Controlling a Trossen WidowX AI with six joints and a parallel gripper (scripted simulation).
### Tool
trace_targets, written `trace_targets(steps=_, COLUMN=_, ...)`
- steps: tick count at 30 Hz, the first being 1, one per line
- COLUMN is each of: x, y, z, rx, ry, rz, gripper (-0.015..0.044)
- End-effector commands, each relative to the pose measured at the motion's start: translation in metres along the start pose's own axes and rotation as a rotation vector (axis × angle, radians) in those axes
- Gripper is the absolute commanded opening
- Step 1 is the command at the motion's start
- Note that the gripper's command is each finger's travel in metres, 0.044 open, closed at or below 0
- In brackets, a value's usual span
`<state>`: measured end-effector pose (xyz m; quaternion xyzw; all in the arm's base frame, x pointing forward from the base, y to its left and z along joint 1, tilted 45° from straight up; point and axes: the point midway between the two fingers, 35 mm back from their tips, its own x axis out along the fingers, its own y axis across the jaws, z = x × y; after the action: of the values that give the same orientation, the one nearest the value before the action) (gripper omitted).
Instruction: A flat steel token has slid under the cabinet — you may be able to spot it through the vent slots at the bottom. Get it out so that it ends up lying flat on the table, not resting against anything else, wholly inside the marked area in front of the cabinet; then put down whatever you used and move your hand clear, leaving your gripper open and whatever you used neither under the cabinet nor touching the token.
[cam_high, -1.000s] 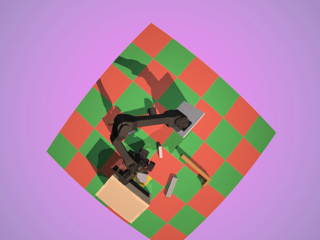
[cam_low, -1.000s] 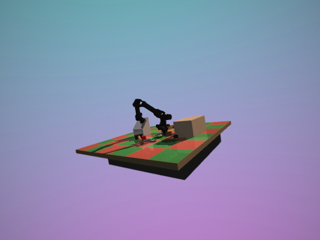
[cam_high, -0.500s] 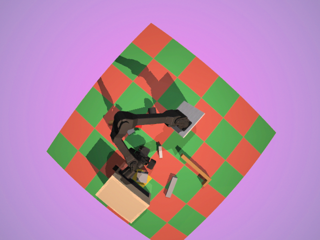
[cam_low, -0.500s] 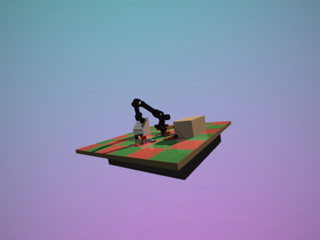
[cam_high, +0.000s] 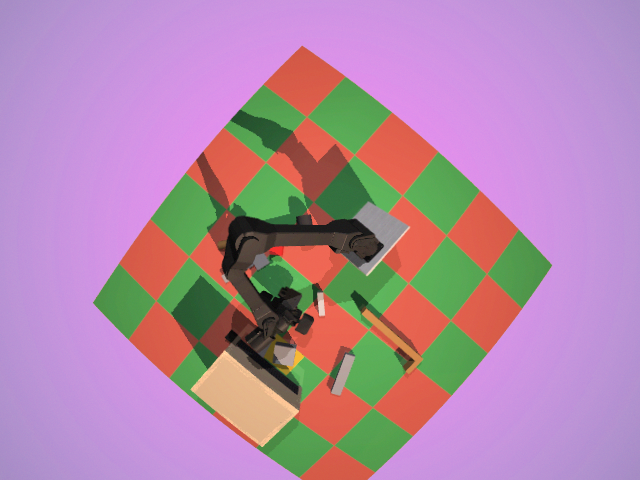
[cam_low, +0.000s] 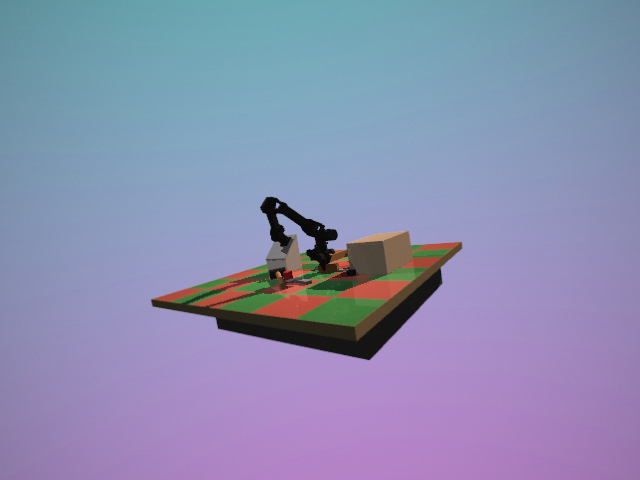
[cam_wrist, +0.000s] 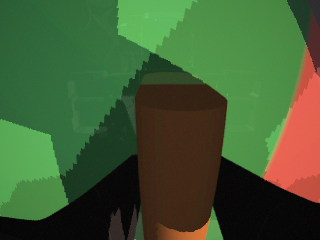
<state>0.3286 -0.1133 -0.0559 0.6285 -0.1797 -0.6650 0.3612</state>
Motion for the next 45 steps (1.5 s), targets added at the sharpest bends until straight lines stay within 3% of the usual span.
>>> trace_targets(steps=1, x=0.001, y=-0.001, z=0.008, rx=-0.008, ry=-0.005, rz=-0.003, gripper=0.0)
trace_targets(steps=45, x=0.001, y=0.005, z=0.057, rx=-0.01, ry=-0.008, rz=-0.003, gripper=0.0)
